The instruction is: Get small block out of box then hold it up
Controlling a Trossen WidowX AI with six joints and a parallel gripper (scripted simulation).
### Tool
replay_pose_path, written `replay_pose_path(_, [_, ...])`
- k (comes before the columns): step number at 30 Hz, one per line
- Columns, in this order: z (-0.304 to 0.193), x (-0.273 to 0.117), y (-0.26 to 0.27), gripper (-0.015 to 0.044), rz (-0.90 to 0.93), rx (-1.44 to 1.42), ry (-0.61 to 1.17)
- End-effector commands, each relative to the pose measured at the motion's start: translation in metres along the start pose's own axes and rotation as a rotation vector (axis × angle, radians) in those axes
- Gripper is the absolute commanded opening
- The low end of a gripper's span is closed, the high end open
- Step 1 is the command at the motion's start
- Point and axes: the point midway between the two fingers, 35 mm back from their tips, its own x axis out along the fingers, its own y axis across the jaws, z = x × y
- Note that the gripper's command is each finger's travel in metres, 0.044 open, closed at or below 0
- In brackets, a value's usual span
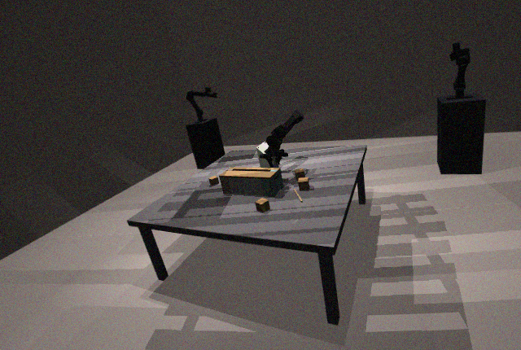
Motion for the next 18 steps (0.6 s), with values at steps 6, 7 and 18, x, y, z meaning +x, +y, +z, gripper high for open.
replay_pose_path(6, [-0.005,-0.009,-0.003,0.0000,0.020,0.421,-0.009])
replay_pose_path(7, [-0.005,-0.009,-0.003,0.0000,0.022,0.464,-0.010])
replay_pose_path(18, [-0.011,-0.019,-0.004,0.0000,0.051,0.935,-0.015])
